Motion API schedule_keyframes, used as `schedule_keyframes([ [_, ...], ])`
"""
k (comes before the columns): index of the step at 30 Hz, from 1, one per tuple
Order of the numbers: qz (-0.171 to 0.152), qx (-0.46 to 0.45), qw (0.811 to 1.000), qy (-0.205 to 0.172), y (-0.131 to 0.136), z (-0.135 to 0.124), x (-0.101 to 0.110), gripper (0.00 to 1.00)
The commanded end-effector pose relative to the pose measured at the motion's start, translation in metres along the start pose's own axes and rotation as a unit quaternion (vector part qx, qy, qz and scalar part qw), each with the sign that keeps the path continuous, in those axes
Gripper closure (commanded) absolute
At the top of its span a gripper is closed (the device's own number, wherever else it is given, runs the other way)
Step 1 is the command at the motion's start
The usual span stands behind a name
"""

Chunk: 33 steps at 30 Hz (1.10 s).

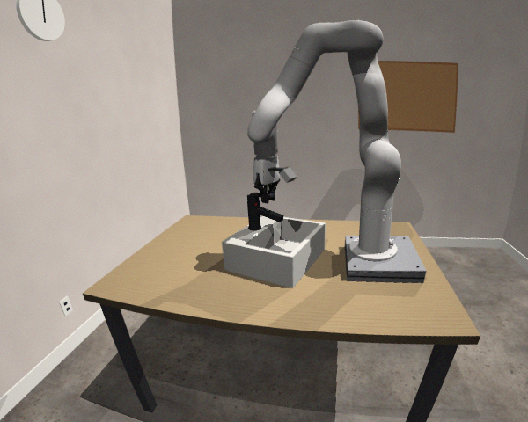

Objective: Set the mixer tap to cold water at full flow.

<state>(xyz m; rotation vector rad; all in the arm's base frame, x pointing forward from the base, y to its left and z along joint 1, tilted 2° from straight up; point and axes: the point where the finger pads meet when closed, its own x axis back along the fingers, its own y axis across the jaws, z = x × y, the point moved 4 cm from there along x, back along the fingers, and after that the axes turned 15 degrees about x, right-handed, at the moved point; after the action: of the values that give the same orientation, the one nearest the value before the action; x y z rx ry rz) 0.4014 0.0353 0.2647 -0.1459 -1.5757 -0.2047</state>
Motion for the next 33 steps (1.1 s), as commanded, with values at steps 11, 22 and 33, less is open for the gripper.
schedule_keyframes([
  [11, 0.000, 0.000, 1.000, -0.001, 0.000, -0.001, 0.001, 1.00],
  [22, 0.000, 0.036, 0.999, -0.001, -0.005, 0.001, 0.001, 1.00],
  [33, 0.000, 0.129, 0.992, -0.001, -0.021, 0.002, 0.001, 1.00],
])
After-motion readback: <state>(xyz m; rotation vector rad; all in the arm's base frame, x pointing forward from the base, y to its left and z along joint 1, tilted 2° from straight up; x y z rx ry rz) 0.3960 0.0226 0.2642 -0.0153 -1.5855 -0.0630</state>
